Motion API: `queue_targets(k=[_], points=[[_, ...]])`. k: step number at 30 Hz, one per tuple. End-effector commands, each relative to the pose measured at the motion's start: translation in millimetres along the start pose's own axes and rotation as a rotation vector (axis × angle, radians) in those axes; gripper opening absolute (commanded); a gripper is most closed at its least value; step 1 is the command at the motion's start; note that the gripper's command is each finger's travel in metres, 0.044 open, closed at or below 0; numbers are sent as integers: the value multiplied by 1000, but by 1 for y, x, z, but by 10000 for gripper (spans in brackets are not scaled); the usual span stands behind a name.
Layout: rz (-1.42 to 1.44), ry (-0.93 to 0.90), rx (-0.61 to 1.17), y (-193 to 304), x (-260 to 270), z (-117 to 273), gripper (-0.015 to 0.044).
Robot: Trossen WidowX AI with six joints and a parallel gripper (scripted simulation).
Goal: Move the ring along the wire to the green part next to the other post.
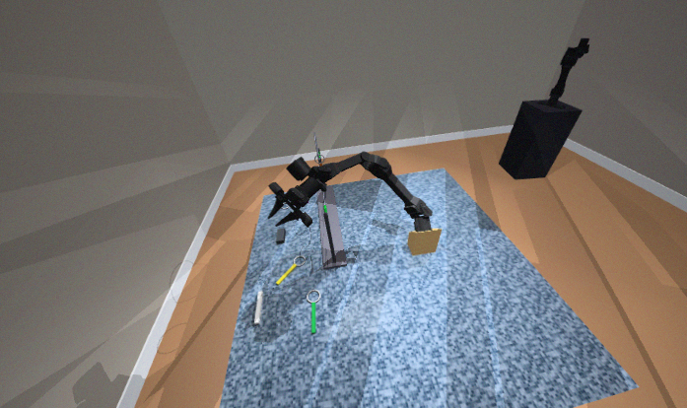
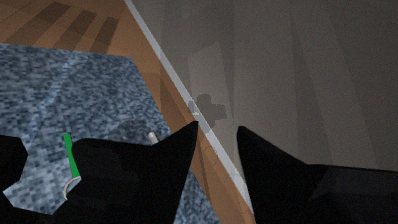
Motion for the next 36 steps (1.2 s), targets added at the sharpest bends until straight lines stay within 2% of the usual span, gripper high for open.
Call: queue_targets(k=[1,7,18,36], points=[[-95,59,-42,11,-14,23,160],[-202,144,-99,27,-33,58,160],[-233,301,-192,72,-62,144,160],[-240,574,-248,154,-67,283,160]])
Point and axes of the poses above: the point midway between the two fingers, 35 mm back from their tips, its own z axis back along the fingers, its own x axis across the jaws, y = z × x, the point moved 8 cm from there along z, back along the fingers, and after that the axes turned 12 degrees about z, right-handed, at the moved point
